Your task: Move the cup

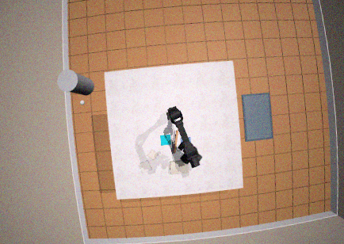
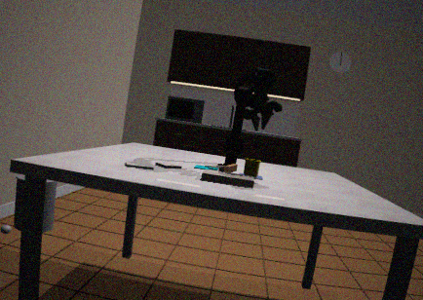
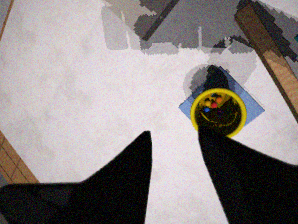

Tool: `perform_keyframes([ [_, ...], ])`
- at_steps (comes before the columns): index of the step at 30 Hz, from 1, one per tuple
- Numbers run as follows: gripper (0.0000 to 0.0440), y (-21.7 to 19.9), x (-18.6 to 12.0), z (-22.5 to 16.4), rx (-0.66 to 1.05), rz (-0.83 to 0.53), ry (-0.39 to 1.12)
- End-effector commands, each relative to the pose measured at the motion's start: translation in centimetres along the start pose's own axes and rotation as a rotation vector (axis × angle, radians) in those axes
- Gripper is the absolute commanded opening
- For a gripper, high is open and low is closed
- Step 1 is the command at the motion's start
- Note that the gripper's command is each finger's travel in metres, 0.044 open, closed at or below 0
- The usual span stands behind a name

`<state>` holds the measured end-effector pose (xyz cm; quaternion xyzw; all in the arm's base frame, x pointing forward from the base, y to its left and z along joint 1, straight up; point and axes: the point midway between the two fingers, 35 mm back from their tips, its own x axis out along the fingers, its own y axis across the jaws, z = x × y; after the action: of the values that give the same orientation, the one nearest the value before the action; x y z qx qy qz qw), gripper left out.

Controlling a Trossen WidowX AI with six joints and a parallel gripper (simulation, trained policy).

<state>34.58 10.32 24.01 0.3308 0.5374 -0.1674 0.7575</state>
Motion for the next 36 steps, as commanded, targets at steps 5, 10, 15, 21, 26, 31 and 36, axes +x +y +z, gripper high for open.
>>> perform_keyframes([
  [5, 0.0159, -1.5, 2.1, -0.8, 0.033, -0.136, 0.062],
  [10, 0.0162, -2.5, 3.2, -1.4, 0.044, -0.215, 0.096],
  [15, 0.0164, -3.6, 4.3, -1.9, 0.057, -0.294, 0.126],
  [21, 0.0168, -4.7, 5.7, -2.4, 0.077, -0.371, 0.147],
  [26, 0.0174, -5.5, 7.0, -2.8, 0.095, -0.418, 0.154],
  [31, 0.0182, -6.2, 8.4, -3.2, 0.11, -0.456, 0.158],
  [36, 0.0188, -7.0, 9.8, -3.6, 0.119, -0.486, 0.162],
])
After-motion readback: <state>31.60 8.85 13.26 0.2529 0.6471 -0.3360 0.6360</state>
